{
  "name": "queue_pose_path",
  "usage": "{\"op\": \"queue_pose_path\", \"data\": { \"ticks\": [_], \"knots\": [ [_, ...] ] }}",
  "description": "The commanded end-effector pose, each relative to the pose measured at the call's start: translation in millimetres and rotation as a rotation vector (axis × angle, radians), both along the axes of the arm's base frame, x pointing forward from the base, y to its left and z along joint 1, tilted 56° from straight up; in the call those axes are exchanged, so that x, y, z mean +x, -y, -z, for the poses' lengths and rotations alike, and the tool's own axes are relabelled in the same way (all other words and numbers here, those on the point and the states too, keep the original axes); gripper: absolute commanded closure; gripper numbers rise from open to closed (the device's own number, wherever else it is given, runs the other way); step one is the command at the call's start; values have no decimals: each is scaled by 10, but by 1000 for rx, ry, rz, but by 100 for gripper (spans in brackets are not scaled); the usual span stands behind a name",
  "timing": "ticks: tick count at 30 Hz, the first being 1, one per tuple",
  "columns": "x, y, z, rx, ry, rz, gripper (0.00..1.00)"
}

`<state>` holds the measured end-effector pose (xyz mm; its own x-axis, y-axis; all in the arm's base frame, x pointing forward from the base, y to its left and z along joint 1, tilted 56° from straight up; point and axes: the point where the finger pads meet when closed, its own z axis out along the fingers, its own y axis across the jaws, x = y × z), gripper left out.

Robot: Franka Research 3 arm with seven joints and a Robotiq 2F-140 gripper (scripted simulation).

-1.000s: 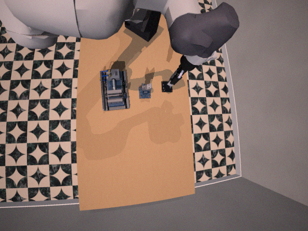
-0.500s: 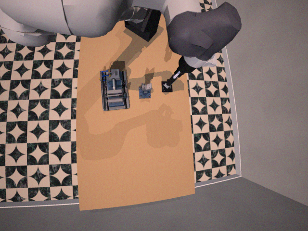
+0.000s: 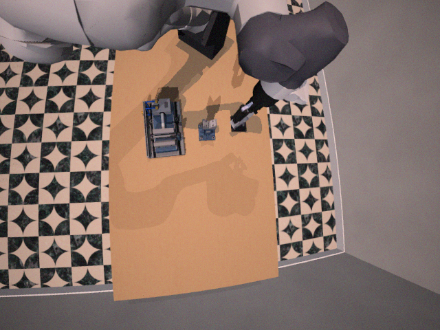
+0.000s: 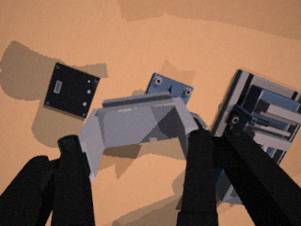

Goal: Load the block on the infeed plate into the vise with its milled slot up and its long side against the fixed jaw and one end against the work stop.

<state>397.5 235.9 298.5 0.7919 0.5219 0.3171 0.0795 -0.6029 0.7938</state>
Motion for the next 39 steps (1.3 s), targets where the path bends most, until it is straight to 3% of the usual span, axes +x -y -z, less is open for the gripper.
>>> {"op": "queue_pose_path", "data": {
  "ticks": [1, 30, 39],
  "knots": [
    [-18, 41, -103, 85, 114, 100, 100],
    [-80, 188, -474, 276, 428, 353, 100],
    [-119, 244, -582, 344, 562, 449, 100]
  ]
}}
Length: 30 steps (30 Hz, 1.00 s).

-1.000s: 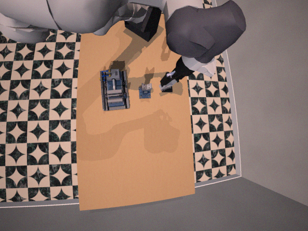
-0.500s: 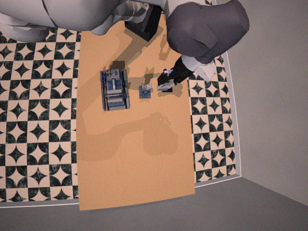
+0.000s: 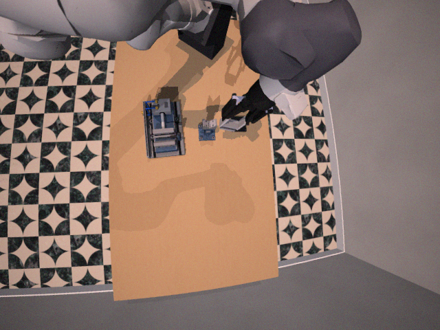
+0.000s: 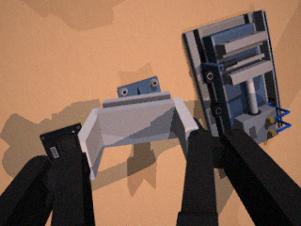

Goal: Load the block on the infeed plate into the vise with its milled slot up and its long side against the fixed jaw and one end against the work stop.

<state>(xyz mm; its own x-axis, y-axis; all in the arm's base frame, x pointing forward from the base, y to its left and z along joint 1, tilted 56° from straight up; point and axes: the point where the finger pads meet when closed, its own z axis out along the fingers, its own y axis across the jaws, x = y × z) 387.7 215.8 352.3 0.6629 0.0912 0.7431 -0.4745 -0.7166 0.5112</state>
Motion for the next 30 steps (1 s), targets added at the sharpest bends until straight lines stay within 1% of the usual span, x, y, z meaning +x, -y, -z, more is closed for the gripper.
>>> {"op": "queue_pose_path", "data": {
  "ticks": [1, 4, 5, 6, 9, 11, 12, 13, 14, 23, 26, 28, 30],
  "knots": [
    [-26, 49, -55, 69, 130, 94, 100],
    [-38, 64, -79, 85, 168, 121, 100],
    [-38, 64, -80, 86, 168, 121, 100],
    [-46, 73, -93, 96, 192, 138, 100],
    [-47, 74, -95, 97, 195, 140, 100],
    [-64, 94, -121, 118, 247, 177, 100],
    [-64, 95, -122, 119, 249, 177, 100],
    [-72, 103, -132, 128, 271, 193, 100],
    [-73, 105, -134, 129, 275, 196, 100],
    [-113, 148, -170, 172, 395, 274, 100],
    [-117, 152, -172, 176, 407, 282, 100],
    [-132, 168, -177, 190, 453, 310, 100],
    [-140, 177, -179, 198, 478, 325, 100]
  ]
}}
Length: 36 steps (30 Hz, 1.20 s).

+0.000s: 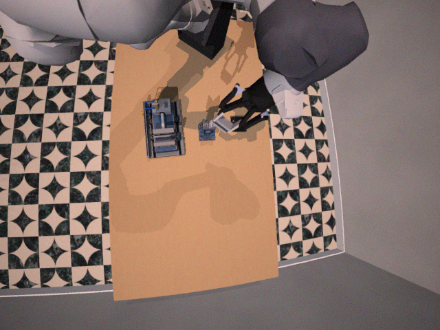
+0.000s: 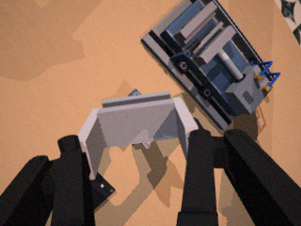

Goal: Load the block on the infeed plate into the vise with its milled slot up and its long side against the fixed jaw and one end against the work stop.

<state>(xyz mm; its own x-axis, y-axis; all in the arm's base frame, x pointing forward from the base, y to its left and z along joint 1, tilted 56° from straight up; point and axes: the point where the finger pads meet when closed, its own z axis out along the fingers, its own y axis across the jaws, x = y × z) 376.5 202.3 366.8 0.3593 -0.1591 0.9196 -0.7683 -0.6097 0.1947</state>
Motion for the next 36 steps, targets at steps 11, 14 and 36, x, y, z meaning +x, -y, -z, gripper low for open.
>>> {"op": "queue_pose_path", "data": {
  "ticks": [11, 14, 36],
  "knots": [
    [-67, 85, -24, 83, 253, 151, 100],
    [-76, 96, -17, 90, 285, 170, 100],
    [-155, 204, 126, 131, 562, 322, 100]
  ]
}}
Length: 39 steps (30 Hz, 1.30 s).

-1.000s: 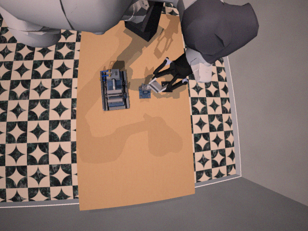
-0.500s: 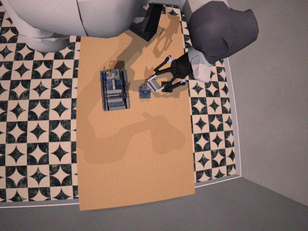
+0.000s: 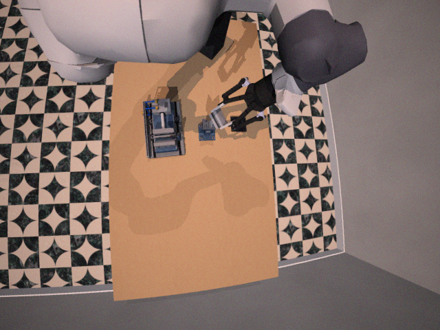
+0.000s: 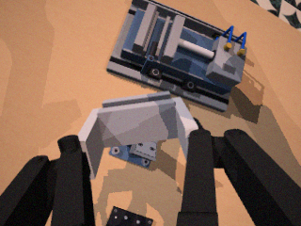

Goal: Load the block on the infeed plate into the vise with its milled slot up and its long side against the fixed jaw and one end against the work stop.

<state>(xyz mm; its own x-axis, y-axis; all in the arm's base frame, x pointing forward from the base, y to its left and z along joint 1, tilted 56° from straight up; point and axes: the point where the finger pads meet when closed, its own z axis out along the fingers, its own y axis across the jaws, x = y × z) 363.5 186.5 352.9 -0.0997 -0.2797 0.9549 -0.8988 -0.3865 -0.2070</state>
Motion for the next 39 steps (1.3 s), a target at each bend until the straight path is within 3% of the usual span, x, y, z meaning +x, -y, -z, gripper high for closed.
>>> {"op": "queue_pose_path", "data": {
  "ticks": [1, 25, 39],
  "knots": [
    [-26, 46, -12, 35, 147, 60, 100],
    [-99, 198, 284, 35, 423, 203, 100],
    [-123, 255, 398, 28, 502, 241, 100]
  ]
}}
